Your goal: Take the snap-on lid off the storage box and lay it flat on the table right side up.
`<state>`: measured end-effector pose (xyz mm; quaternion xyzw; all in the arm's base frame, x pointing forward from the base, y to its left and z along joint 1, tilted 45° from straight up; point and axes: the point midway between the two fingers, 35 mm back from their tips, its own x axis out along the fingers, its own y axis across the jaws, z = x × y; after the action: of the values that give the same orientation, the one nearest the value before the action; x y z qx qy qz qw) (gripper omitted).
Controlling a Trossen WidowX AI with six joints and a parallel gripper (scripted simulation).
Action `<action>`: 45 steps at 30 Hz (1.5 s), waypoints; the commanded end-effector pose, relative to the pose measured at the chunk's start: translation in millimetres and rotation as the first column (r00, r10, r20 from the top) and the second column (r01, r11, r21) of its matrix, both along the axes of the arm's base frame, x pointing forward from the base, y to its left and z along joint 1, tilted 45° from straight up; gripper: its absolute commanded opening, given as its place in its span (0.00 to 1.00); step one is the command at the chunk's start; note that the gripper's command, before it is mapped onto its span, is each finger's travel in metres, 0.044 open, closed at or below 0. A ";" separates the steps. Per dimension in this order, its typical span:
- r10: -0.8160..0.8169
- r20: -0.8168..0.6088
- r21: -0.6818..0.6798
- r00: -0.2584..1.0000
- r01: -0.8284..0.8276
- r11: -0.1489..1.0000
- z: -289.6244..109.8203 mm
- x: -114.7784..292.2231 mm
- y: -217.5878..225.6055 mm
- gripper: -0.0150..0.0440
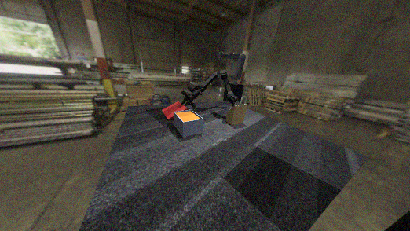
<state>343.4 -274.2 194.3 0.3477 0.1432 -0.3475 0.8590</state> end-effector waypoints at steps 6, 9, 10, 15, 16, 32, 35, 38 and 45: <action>-0.009 -0.022 0.007 1.000 0.009 1.000 -14.1 -3.1 -8.3 0.25; -0.009 -0.022 0.006 1.000 0.009 1.000 -15.8 -3.3 -10.0 0.25; -0.009 -0.022 0.006 1.000 0.009 1.000 -16.3 -3.4 -10.5 0.25; -0.009 -0.022 0.006 1.000 0.010 1.000 -19.1 -3.8 -13.4 0.25; -0.009 -0.022 0.006 1.000 0.010 1.000 -19.7 -3.9 -13.9 0.25; -0.009 -0.022 0.006 1.000 0.009 1.000 -10.8 -4.7 -10.7 0.81; -0.009 -0.022 0.006 1.000 0.010 1.000 -10.6 -10.7 -10.3 0.94; -0.009 -0.023 0.006 1.000 0.010 1.000 -10.2 -16.7 -9.9 1.00; -0.009 -0.024 0.006 1.000 0.010 1.000 -9.3 -30.6 -9.1 1.00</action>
<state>319.7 -284.9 185.6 0.3480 0.1500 -0.3569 0.8538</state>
